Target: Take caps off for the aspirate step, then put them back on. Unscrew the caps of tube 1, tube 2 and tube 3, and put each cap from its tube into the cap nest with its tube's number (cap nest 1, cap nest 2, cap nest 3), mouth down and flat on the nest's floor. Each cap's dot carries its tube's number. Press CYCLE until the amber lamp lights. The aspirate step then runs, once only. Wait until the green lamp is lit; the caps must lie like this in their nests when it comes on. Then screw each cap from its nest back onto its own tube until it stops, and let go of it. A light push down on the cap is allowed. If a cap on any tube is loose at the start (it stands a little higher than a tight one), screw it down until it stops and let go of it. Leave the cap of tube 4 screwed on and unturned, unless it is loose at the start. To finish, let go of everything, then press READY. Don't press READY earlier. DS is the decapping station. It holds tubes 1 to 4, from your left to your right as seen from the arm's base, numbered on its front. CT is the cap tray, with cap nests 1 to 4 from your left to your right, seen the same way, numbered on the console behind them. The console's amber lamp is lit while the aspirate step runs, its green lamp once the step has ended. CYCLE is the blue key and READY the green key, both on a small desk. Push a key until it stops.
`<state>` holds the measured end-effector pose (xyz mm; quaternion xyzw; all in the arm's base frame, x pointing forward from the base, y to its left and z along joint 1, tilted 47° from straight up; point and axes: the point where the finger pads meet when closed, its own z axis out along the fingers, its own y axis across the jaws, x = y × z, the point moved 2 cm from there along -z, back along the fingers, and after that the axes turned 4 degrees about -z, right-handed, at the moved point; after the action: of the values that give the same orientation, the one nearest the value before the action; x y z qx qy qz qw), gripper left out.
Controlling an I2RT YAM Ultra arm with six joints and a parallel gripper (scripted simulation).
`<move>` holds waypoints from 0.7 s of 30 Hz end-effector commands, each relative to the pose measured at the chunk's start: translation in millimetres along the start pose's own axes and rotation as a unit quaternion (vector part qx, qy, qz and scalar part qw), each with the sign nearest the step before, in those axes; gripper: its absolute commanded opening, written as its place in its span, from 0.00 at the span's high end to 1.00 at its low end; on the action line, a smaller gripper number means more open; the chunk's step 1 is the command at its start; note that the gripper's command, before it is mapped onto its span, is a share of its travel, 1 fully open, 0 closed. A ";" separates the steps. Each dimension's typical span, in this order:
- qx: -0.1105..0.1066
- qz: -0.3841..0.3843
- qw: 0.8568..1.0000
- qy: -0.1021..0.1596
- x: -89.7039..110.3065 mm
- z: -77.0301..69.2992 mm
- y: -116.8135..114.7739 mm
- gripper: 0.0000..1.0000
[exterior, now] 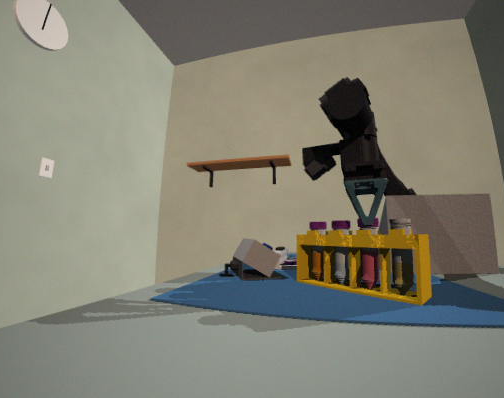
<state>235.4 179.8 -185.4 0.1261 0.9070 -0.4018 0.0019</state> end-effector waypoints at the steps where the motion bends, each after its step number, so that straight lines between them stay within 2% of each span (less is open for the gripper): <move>1: -0.008 -0.115 0.993 -0.009 -0.2 -7.5 3.9 1.00; 7: -0.007 -0.262 0.965 -0.010 -0.2 -7.6 4.0 1.00; 9: -0.007 -0.262 0.965 -0.010 -0.2 -7.6 4.0 1.00; 10: -0.007 -0.286 0.958 -0.010 -0.2 -7.7 4.0 1.00; 15: -0.006 -0.403 0.915 -0.011 -0.2 -7.7 4.0 1.00; 21: -0.004 -0.535 0.845 -0.011 -0.2 -7.8 4.0 1.00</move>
<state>235.5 180.5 -185.5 -0.2890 0.8694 -0.3597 -0.1768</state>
